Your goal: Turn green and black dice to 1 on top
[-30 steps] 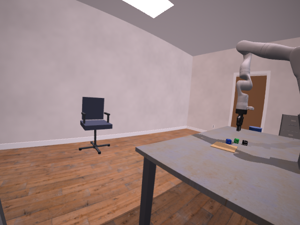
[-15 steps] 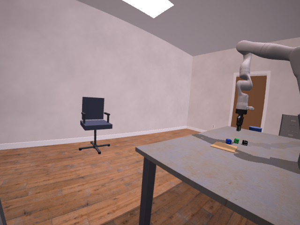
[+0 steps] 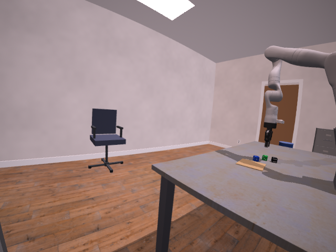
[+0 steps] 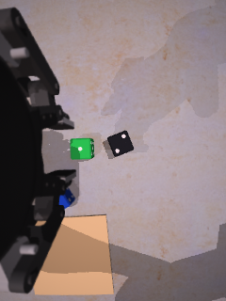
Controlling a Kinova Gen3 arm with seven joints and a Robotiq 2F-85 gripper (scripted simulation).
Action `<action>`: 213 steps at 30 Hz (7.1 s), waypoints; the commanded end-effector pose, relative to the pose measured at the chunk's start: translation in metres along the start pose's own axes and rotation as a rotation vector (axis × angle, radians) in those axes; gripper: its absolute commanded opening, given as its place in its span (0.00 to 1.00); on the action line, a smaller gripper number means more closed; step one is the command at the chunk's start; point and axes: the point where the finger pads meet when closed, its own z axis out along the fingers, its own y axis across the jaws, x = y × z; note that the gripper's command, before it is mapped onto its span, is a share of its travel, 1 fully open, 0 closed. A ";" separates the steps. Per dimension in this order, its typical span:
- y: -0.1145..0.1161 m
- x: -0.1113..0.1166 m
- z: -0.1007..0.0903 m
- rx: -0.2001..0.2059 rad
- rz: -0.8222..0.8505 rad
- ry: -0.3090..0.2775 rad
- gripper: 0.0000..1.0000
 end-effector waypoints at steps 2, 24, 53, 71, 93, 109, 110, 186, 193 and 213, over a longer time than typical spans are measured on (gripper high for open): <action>0.000 0.001 0.003 -0.001 0.001 0.001 0.46; 0.000 0.000 0.032 -0.001 0.001 0.001 0.46; 0.000 0.000 0.049 -0.001 0.001 0.001 0.46; 0.000 0.000 0.049 -0.001 0.001 0.001 0.46; 0.000 0.000 0.049 -0.001 0.001 0.001 0.46; -0.001 0.000 0.049 -0.001 0.001 0.001 0.46; -0.001 0.000 0.049 -0.001 0.001 0.001 0.46; -0.001 0.000 0.086 -0.001 0.001 0.001 0.46; -0.001 0.000 0.086 -0.001 0.001 0.001 0.46; -0.001 0.000 0.086 -0.001 0.001 0.001 0.26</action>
